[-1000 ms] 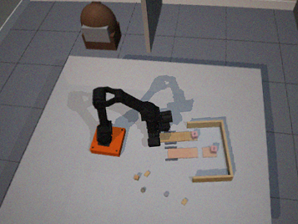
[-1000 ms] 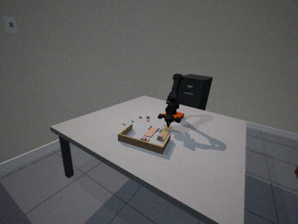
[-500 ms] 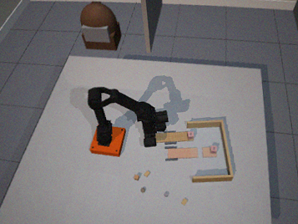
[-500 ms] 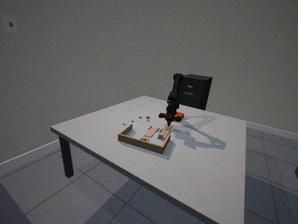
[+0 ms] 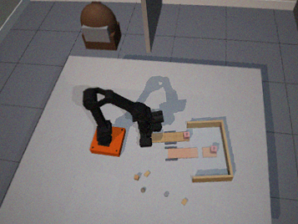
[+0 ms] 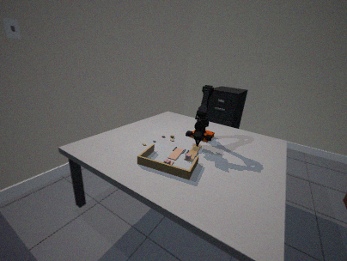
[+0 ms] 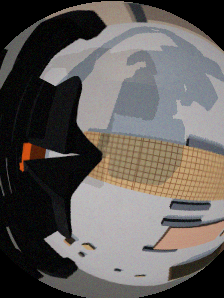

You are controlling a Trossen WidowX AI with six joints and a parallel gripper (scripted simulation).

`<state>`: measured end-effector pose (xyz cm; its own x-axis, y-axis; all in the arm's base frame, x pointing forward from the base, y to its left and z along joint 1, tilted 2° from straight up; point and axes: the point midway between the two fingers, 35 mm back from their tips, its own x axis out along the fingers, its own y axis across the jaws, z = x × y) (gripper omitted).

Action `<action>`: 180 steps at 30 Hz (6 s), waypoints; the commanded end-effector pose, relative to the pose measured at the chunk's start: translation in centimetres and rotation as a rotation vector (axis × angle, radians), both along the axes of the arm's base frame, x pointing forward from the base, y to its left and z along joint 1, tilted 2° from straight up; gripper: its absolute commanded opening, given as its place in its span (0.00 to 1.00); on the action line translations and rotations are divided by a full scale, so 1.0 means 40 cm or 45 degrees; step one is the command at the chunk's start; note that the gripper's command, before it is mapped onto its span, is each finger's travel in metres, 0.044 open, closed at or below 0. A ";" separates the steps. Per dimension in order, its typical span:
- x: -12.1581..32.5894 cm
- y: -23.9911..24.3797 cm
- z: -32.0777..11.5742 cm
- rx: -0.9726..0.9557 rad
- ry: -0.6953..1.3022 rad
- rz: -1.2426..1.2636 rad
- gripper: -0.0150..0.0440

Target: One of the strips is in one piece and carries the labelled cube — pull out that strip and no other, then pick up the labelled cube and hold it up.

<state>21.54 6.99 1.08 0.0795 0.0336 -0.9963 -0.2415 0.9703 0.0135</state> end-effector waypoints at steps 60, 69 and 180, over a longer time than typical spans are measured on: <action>-0.087 -0.018 0.093 -0.014 0.043 -0.005 0.25; -0.030 -0.009 0.104 -0.013 0.044 -0.024 0.48; 0.375 0.058 0.103 -0.011 0.027 -0.028 0.25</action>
